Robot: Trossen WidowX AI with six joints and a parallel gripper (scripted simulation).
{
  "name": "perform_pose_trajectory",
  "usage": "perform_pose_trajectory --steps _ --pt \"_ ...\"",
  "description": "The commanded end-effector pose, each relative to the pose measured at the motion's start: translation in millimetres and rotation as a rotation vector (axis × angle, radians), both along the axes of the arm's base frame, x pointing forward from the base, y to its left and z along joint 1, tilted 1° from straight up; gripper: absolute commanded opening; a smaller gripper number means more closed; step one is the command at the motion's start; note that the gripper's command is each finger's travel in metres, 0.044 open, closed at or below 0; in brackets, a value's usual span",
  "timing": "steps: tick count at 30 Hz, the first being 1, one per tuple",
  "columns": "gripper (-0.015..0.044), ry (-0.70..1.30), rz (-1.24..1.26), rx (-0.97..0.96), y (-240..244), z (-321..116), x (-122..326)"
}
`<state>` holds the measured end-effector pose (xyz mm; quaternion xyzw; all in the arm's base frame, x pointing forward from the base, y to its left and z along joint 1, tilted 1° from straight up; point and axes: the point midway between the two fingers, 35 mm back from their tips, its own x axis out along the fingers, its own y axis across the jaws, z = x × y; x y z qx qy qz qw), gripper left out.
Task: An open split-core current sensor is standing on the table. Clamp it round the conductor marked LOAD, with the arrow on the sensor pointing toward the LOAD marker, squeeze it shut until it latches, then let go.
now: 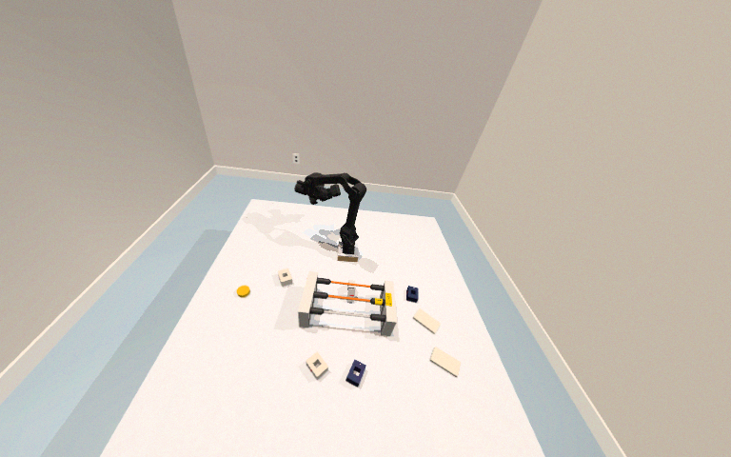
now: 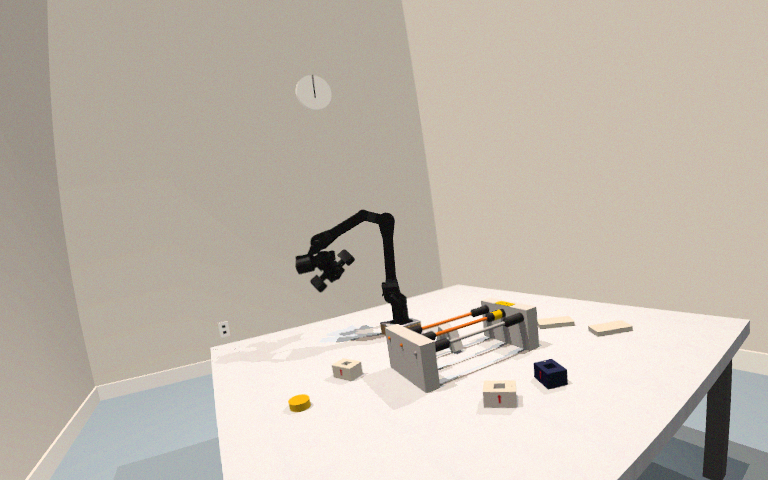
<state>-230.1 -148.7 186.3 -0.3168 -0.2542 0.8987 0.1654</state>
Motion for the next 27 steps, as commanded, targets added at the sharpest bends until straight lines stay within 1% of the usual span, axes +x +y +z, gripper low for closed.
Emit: perform_pose_trajectory --steps 1,4,9,17,22,27 --pt "0.0026 -0.001 0.008 -0.003 -2 0 1" --pt "0.0105 -0.021 0.123 -0.052 -26 -3 17" --pt "0.0236 -0.075 0.388 -0.154 -75 -6 60" --pt "0.0440 -0.203 0.845 -0.318 -137 -9 157" --pt "0.0440 -0.294 1.152 -0.411 -156 -4 231" --pt "0.0440 -0.389 1.471 -0.498 -157 7 311"
